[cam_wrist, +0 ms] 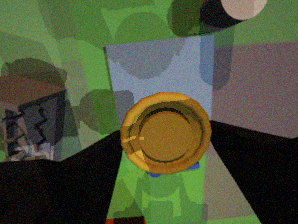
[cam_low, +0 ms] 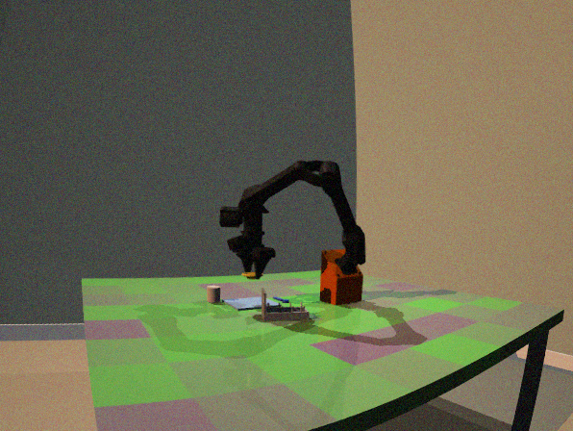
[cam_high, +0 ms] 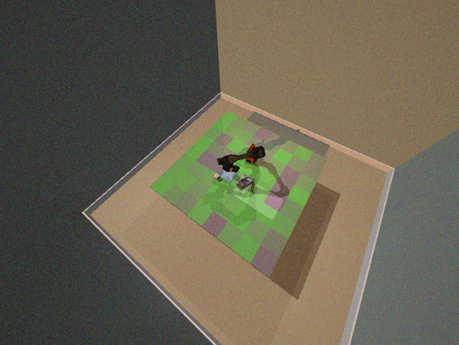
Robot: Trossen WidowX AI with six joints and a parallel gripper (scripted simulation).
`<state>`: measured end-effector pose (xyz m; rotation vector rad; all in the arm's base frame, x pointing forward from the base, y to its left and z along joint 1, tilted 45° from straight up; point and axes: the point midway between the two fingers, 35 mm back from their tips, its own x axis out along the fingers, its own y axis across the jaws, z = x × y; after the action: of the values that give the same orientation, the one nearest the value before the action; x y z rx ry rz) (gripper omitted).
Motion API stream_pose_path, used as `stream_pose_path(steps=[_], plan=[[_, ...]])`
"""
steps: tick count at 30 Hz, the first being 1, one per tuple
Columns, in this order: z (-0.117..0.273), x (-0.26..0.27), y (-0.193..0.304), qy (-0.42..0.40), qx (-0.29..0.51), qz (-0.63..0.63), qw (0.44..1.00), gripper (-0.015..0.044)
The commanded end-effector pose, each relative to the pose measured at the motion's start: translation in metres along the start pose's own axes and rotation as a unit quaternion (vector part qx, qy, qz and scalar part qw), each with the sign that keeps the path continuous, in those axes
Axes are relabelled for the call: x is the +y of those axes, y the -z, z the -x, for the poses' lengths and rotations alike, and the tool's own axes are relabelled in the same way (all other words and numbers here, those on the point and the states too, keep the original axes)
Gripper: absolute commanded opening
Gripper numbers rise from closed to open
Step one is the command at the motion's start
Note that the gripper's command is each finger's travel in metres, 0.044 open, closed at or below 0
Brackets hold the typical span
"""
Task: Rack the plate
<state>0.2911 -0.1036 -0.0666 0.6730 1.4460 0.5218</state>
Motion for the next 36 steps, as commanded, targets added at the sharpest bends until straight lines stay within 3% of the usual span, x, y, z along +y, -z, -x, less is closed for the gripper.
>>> stream_pose_path(steps=[1, 13, 19, 36], plan=[[0.030, 0.000, -0.002, 0.006, -0.003, 0.005, 1.000, 0.0000], [0.085, -0.002, -0.001, 0.003, -0.002, 0.006, 1.000, 0.0000], [0.091, -0.001, -0.001, 0.002, -0.002, 0.004, 1.000, 0.0000], [0.103, 0.075, 0.012, 0.003, -0.002, -0.274, 0.962, 0.0000]])
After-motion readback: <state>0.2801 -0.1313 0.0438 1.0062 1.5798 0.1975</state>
